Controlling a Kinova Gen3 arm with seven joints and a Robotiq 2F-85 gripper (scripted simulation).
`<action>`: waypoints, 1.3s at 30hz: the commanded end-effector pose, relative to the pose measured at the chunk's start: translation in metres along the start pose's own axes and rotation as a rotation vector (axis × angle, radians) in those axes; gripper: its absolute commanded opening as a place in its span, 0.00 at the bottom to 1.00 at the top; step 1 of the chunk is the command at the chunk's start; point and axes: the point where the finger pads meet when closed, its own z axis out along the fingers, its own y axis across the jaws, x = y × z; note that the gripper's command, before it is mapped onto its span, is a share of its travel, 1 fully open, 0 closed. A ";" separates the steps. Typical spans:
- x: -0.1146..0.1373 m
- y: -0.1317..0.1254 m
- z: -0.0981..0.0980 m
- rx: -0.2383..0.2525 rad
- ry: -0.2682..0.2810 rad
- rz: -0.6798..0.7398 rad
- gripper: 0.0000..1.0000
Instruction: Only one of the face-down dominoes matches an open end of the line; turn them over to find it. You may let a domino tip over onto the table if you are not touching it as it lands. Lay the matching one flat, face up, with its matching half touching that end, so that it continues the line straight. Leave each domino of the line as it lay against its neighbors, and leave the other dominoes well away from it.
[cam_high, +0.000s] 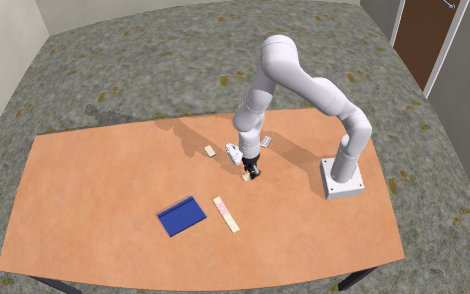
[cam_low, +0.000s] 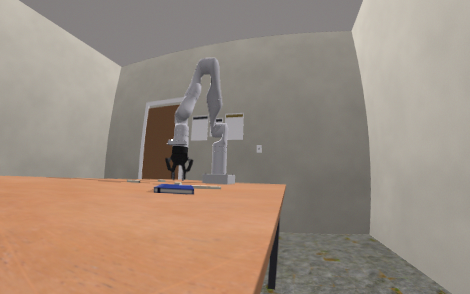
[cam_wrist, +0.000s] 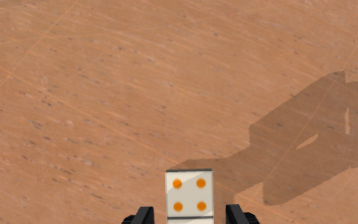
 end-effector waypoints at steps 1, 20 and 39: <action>0.000 0.000 0.000 -0.001 0.001 0.000 0.49; 0.000 0.000 0.002 -0.001 0.001 0.000 0.49; 0.000 0.000 0.016 -0.001 0.001 0.000 0.49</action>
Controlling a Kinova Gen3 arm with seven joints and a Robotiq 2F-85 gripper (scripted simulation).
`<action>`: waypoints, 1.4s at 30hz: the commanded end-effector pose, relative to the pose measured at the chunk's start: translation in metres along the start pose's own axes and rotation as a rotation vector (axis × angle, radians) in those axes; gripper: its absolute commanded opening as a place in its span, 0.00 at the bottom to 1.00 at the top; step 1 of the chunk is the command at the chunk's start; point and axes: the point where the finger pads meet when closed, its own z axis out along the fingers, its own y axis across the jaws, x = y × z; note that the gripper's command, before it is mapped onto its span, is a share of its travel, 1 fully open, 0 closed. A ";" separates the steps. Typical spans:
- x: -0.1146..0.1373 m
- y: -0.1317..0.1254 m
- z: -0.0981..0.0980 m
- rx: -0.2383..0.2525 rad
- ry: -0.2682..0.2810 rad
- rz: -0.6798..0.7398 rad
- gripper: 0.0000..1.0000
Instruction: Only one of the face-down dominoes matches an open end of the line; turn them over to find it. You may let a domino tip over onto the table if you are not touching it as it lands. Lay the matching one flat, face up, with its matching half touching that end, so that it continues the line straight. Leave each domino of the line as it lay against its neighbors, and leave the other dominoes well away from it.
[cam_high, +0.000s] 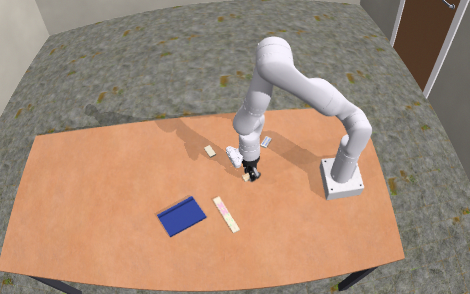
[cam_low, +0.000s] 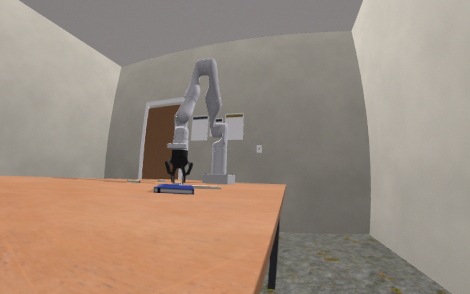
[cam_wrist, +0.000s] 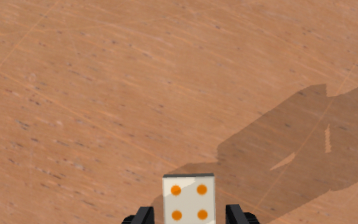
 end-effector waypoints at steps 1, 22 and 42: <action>0.000 0.000 0.001 -0.001 0.001 0.000 0.49; 0.000 0.000 0.001 -0.001 0.001 0.000 0.31; 0.000 0.000 0.001 -0.001 0.001 0.000 0.31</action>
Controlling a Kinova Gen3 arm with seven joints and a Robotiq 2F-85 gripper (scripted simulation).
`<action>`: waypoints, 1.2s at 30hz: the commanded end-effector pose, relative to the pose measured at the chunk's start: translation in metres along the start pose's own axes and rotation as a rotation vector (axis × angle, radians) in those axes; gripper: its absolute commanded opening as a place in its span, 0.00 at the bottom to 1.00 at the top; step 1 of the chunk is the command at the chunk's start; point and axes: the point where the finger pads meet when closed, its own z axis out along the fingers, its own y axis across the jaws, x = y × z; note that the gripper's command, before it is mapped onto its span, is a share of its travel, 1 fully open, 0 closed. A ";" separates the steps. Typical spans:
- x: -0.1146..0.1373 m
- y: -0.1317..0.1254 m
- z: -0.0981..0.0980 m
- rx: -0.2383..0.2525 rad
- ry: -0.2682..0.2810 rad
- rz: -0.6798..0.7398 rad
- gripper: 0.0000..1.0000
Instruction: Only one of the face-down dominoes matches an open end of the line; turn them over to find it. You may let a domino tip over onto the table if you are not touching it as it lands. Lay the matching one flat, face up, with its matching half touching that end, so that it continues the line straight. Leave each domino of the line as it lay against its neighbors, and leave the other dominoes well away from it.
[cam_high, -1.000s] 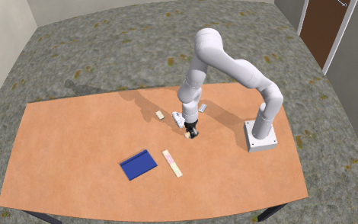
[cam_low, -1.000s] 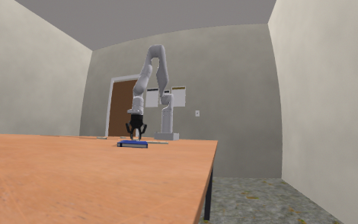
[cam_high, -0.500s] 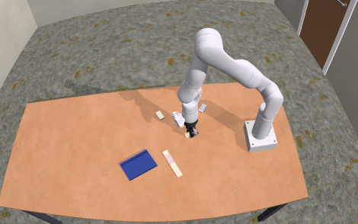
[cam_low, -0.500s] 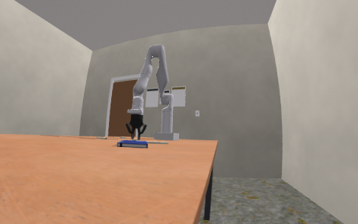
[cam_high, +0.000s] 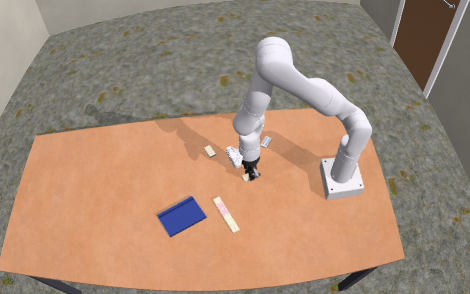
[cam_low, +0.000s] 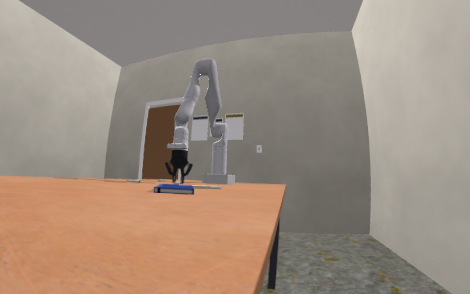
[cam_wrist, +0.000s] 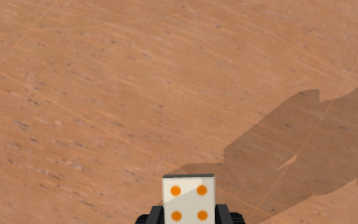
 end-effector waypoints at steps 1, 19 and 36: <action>0.000 0.000 0.000 -0.001 0.001 0.000 0.31; 0.000 0.000 -0.022 -0.001 0.001 0.000 0.31; 0.000 0.000 -0.101 -0.001 0.001 0.000 0.31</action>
